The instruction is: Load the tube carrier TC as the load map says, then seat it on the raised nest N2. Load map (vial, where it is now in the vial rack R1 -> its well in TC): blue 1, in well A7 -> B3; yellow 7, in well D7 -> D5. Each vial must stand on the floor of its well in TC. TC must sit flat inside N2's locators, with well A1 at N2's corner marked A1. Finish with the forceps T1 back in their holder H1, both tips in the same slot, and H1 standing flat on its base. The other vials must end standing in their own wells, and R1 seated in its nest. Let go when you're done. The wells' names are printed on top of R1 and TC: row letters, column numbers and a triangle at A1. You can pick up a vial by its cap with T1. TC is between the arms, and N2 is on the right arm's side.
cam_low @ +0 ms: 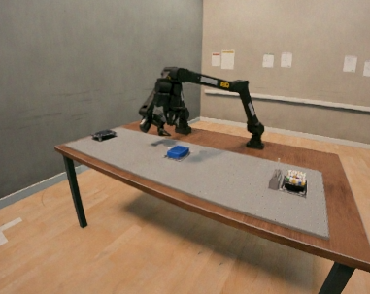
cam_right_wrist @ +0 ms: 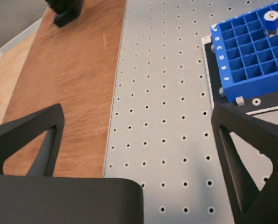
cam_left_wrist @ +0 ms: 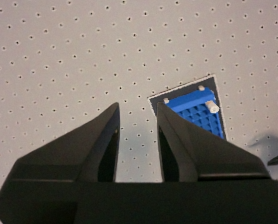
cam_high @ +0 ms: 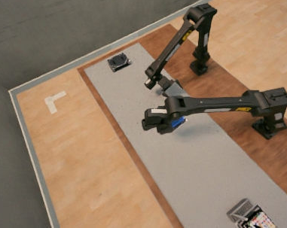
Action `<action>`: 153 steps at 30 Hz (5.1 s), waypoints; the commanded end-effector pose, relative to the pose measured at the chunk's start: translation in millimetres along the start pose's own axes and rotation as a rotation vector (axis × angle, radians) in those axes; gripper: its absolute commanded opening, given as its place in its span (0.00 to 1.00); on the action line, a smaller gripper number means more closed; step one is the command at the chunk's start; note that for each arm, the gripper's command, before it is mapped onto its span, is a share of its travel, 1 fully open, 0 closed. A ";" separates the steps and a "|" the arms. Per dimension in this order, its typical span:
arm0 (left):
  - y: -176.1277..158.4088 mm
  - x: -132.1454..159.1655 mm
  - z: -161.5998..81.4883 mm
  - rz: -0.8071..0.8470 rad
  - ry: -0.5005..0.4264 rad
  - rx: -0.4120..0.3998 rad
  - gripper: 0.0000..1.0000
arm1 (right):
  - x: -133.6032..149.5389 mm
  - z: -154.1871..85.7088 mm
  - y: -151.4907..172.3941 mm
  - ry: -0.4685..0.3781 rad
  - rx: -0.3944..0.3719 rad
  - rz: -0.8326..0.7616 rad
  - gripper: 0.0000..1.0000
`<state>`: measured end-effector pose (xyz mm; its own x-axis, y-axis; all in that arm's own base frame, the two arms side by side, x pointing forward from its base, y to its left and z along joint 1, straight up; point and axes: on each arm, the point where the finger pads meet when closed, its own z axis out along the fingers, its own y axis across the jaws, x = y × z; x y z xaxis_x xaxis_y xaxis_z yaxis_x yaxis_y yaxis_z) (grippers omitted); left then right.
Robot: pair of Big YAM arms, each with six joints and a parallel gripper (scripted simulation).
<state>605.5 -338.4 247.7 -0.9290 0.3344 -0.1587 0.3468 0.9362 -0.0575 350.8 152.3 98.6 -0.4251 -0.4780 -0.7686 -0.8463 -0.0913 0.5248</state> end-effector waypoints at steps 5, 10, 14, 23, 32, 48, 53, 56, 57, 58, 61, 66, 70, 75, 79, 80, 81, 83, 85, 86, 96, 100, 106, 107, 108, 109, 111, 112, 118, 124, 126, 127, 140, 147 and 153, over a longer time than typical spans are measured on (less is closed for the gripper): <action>35.1 6.3 -23.1 -0.013 -0.031 0.000 0.24 | -7.4 -4.3 -3.3 0.001 0.011 -0.020 1.00; 45.7 10.6 -26.5 -0.013 -0.031 -0.001 0.24 | -7.4 -4.3 -3.3 0.001 0.011 -0.020 1.00; 58.5 18.8 -30.3 -0.037 -0.013 -0.016 0.24 | -7.4 -4.3 -3.3 0.001 0.011 -0.020 1.00; 83.2 30.0 -38.2 -0.037 -0.021 -0.015 0.24 | -7.4 -4.3 -3.3 0.001 0.011 -0.020 1.00; 109.0 46.8 -46.0 -0.061 -0.010 -0.026 0.24 | -7.4 -4.3 -3.3 0.001 0.011 -0.020 1.00; 152.2 86.4 -58.6 -0.115 0.036 -0.052 0.24 | -7.4 -4.3 -3.3 0.001 0.011 -0.020 1.00; 165.9 93.8 -62.3 -0.108 0.013 -0.048 0.24 | -7.4 -4.3 -3.3 0.001 0.011 -0.020 1.00; 174.4 101.9 -64.7 -0.108 0.013 -0.048 0.24 | -7.4 -4.3 -3.3 0.001 0.011 -0.020 1.00; 174.4 101.9 -64.7 -0.108 0.013 -0.048 0.24 | -7.4 -4.3 -3.3 0.001 0.011 -0.020 1.00; 174.4 101.9 -64.7 -0.108 0.013 -0.048 0.24 | -7.4 -4.3 -3.3 0.001 0.011 -0.020 1.00; 182.4 111.9 -66.7 -0.133 0.029 -0.058 0.24 | -7.4 -4.3 -3.3 0.001 0.011 -0.020 1.00; 195.2 125.5 -70.0 -0.132 0.025 -0.057 0.24 | -7.4 -4.3 -3.3 0.001 0.011 -0.020 1.00; 205.0 142.2 -72.6 -0.157 0.055 -0.067 0.24 | -7.4 -4.3 -3.3 0.001 0.011 -0.020 1.00; 212.2 147.5 -74.0 -0.156 0.038 -0.066 0.24 | -7.4 -4.3 -3.3 0.001 0.011 -0.020 1.00; 221.3 160.2 -76.1 -0.156 0.038 -0.066 0.24 | -7.4 -4.3 -3.3 0.001 0.011 -0.020 1.00; 223.3 162.9 -76.6 -0.156 0.038 -0.067 0.24 | -7.4 -4.3 -3.3 0.001 0.011 -0.020 1.00; 224.7 172.6 -77.3 -0.198 0.075 -0.074 0.24 | -7.4 -4.3 -3.3 0.001 0.011 -0.020 1.00; 229.2 175.6 -77.9 -0.181 0.060 -0.073 0.24 | -7.4 -4.3 -3.3 0.001 0.011 -0.020 1.00; 233.7 180.0 -78.5 -0.180 0.051 -0.074 0.24 | -7.4 -4.3 -3.3 0.001 0.011 -0.020 1.00; 235.7 183.4 -78.9 -0.180 0.051 -0.074 0.24 | -7.4 -4.3 -3.3 0.001 0.011 -0.020 1.00; 250.4 211.5 -81.2 -0.205 0.063 -0.079 0.24 | -7.4 -4.3 -3.3 0.001 0.011 -0.020 1.00; 257.4 225.8 -82.2 -0.205 0.064 -0.079 0.24 | -7.4 -4.3 -3.3 0.001 0.011 -0.020 1.00; 266.4 248.0 -82.8 -0.229 0.077 -0.086 0.24 | -7.4 -4.3 -3.3 0.001 0.011 -0.020 1.00; 267.8 251.7 -82.8 -0.229 0.077 -0.086 0.24 | -7.4 -4.3 -3.3 0.001 0.011 -0.020 1.00; 267.8 251.7 -82.8 -0.229 0.077 -0.086 0.24 | -7.4 -4.3 -3.3 0.001 0.011 -0.020 1.00; 267.8 251.7 -82.8 -0.229 0.077 -0.086 0.24 | -7.4 -4.3 -3.3 0.001 0.011 -0.020 1.00; 270.6 259.1 -83.0 -0.229 0.077 -0.086 0.24 | -7.4 -4.3 -3.3 0.001 0.011 -0.020 1.00; 272.0 262.8 -83.0 -0.229 0.078 -0.086 0.24 | -7.4 -4.3 -3.3 0.001 0.011 -0.020 1.00; 278.8 286.0 -82.4 -0.253 0.091 -0.090 0.24 | -7.4 -4.3 -3.3 0.001 0.011 -0.020 1.00; 284.0 310.2 -81.3 -0.278 0.108 -0.091 0.24 | -7.4 -4.3 -3.3 0.001 0.011 -0.020 1.00; 284.0 310.2 -81.3 -0.278 0.108 -0.091 0.24 | -7.4 -4.3 -3.3 0.001 0.011 -0.020 1.00; 285.8 312.8 -78.2 -0.278 0.110 -0.090 0.24 | -7.4 -4.3 -3.3 0.001 0.011 -0.020 1.00; 292.7 362.3 -75.8 -0.302 0.118 -0.095 0.24 | -7.4 -4.3 -3.3 0.001 0.011 -0.020 1.00; 295.9 368.6 -63.9 -0.304 0.148 -0.082 0.24 | -7.4 -4.3 -3.3 0.001 0.011 -0.020 1.00; 294.8 368.9 -67.6 -0.306 0.137 -0.087 0.24 | -7.4 -4.3 -3.3 0.001 0.011 -0.020 1.00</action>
<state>355.4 63.2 243.4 -0.9989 0.0468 -0.0077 0.0468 0.9989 0.0017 350.8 152.3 98.6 -0.4251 -0.4780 -0.7686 -0.8463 -0.0913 0.5248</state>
